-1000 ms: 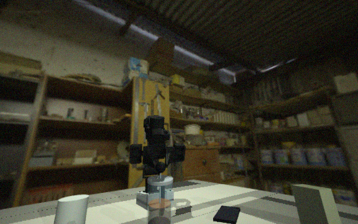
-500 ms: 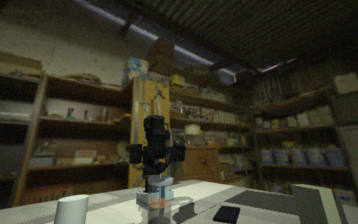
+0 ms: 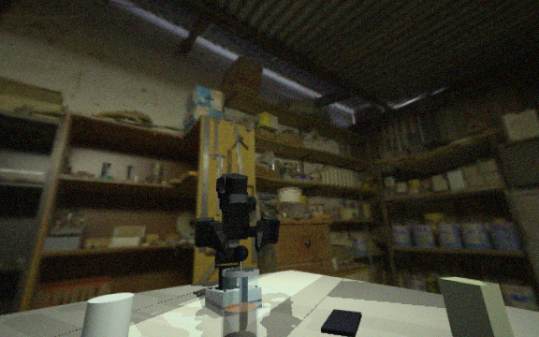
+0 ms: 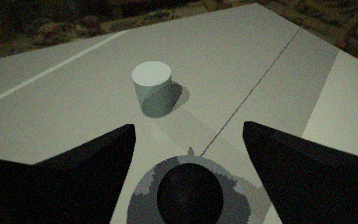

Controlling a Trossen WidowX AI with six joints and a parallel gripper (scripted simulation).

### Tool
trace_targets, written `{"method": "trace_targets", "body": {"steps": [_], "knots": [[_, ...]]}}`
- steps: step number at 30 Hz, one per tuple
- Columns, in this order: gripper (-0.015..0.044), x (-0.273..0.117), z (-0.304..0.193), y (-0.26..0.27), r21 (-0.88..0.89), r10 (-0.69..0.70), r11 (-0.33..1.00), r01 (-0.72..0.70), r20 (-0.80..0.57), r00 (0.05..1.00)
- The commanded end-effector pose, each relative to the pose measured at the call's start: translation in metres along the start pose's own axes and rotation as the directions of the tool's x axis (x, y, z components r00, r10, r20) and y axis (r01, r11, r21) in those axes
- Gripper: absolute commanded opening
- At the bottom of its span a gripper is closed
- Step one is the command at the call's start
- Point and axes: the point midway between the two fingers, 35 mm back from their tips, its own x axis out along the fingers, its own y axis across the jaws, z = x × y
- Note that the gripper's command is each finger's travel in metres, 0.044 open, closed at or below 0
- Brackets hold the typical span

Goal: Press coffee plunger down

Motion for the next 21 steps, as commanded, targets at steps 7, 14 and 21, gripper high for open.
{"method": "trace_targets", "body": {"steps": [7,14,21], "knots": [[0.044,-0.002,0.002,0.0,0.0,0.0,1.0,0.0,-0.002,1.0],[0.044,-0.053,0.05,0.002,-0.006,0.002,1.0,-0.002,-0.017,1.0],[0.044,-0.06,0.051,0.002,-0.007,0.002,1.0,-0.002,-0.019,1.0]]}}
